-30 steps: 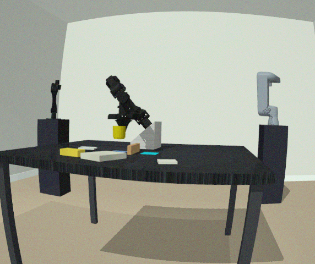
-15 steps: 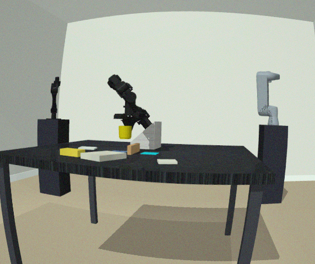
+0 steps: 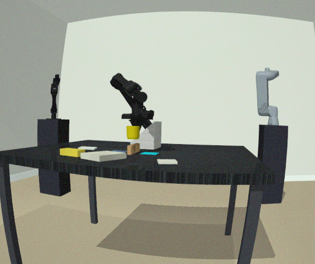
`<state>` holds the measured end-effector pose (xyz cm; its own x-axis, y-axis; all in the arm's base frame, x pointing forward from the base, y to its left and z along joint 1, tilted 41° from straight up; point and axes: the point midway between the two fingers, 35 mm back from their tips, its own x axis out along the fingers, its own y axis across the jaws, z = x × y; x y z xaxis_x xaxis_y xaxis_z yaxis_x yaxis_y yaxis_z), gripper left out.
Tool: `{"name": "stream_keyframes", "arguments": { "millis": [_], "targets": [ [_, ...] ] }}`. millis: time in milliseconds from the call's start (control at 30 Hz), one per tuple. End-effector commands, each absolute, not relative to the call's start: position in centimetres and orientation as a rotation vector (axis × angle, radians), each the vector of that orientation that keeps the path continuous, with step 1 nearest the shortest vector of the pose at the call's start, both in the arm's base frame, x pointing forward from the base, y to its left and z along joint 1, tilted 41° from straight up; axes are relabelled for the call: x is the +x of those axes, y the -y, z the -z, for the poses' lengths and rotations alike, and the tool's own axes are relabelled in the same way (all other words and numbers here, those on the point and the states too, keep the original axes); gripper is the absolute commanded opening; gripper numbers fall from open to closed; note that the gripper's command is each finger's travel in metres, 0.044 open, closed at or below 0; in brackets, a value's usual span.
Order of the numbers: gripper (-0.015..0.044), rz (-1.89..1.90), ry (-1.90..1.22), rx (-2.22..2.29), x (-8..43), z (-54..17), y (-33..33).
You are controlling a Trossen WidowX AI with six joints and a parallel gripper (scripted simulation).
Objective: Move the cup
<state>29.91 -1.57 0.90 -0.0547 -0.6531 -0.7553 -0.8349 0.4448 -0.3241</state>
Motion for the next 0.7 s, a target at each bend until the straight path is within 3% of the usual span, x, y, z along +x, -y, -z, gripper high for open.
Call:
{"name": "stream_keyframes", "arguments": {
  "millis": [0,667],
  "targets": [
    [0.0,-0.245,-1.771,-1.27,30.0,0.0,0.4],
    [0.0,-0.247,-1.769,-1.268,29.9,3.3,-3.7]
  ]
}}
